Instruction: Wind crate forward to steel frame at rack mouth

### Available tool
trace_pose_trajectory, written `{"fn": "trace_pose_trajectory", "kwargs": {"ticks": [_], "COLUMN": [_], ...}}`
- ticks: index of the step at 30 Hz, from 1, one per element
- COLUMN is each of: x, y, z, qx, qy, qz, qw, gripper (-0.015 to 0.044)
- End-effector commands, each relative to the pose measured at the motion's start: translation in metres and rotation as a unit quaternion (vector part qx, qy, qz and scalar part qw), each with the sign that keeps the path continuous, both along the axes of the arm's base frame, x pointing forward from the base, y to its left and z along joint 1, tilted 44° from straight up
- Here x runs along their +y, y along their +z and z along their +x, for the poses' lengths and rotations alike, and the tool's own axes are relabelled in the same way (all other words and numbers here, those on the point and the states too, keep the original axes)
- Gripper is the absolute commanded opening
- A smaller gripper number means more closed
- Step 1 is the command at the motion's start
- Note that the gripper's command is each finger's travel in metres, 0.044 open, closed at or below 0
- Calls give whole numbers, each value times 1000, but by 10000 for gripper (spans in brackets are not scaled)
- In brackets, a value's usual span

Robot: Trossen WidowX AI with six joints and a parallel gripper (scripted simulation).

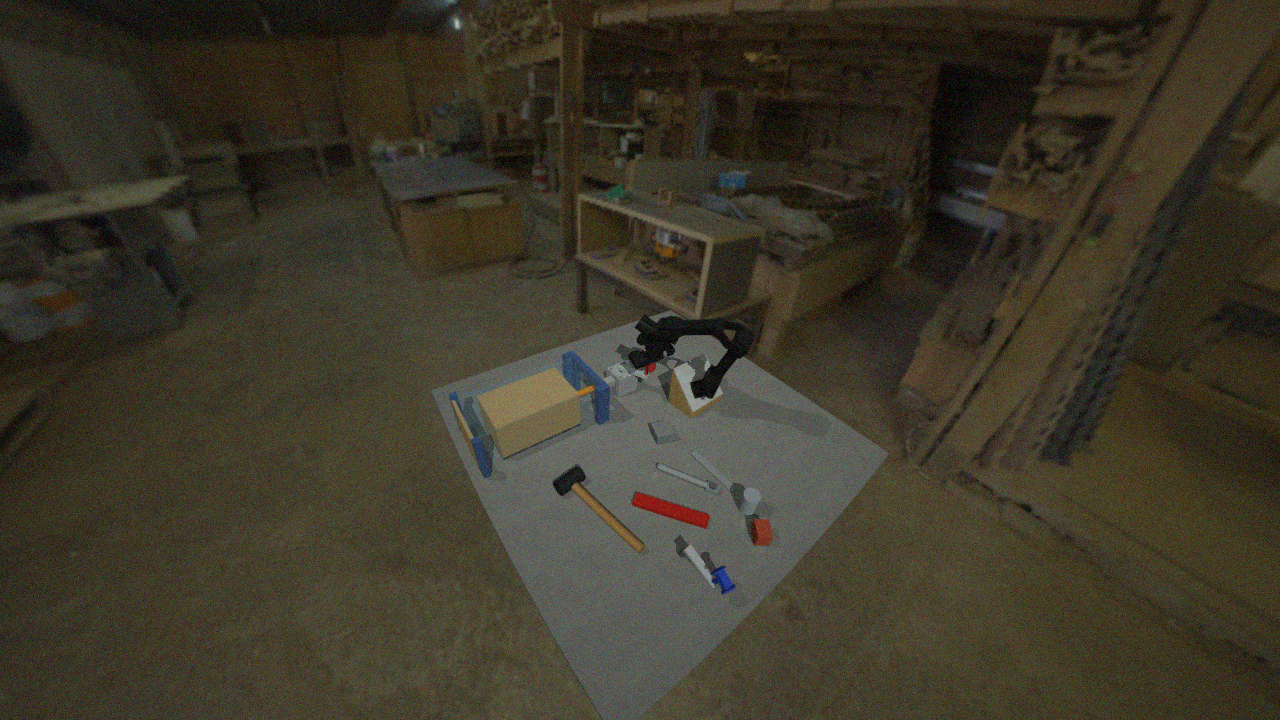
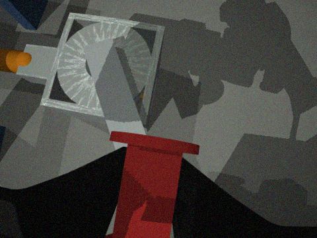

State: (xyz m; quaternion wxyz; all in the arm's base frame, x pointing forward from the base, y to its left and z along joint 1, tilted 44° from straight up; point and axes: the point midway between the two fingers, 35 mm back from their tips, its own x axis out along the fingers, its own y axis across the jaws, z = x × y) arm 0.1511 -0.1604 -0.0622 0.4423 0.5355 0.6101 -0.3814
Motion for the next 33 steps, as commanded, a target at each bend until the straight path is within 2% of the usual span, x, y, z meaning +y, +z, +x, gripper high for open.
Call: {"fn": "trace_pose_trajectory", "kwargs": {"ticks": [1,33], "x": [-5,-34], "y": [-8,-31], "z": [-13,-34], "qx": [19,20], "qy": [1,1], "qz": [-5,-6], "qw": [1000,1000], "gripper": [0,0]}}
